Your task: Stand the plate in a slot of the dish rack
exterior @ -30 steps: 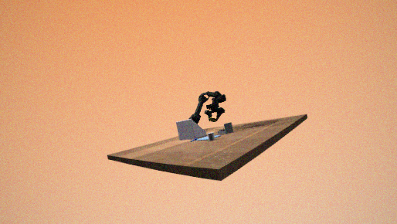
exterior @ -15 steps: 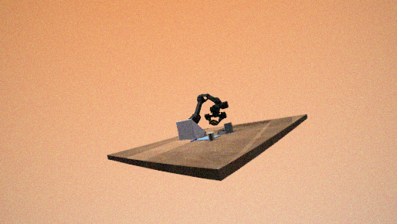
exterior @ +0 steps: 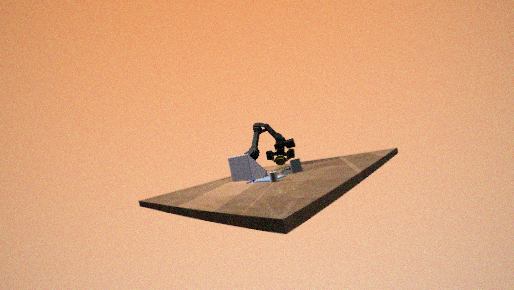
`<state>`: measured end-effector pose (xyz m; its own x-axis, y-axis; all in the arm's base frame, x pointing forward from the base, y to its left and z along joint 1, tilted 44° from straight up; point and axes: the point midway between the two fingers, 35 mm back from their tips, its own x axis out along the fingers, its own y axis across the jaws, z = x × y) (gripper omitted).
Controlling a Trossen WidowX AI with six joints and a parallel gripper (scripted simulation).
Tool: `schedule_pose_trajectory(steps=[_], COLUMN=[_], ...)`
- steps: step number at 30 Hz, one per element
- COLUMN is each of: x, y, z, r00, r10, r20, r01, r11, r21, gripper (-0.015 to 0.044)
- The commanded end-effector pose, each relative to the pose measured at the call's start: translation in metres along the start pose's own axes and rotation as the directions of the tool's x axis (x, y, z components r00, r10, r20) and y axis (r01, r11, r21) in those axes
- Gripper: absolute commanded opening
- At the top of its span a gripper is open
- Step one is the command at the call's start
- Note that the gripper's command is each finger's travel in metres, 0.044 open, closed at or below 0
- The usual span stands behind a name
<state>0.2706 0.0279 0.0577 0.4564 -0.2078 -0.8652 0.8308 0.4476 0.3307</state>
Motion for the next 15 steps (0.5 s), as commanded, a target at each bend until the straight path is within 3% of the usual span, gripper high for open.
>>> schedule_pose_trajectory(steps=[1, 15], x=[-0.001, -0.016], y=[0.003, 0.012], z=[-0.004, -0.018], r00=[0.996, 0.920], r10=[0.059, 0.287], r20=[0.071, 0.268], r01=[-0.056, -0.256], r11=[0.997, 0.956], r21=[-0.046, -0.145], gripper=[0.0000, 0.0000])
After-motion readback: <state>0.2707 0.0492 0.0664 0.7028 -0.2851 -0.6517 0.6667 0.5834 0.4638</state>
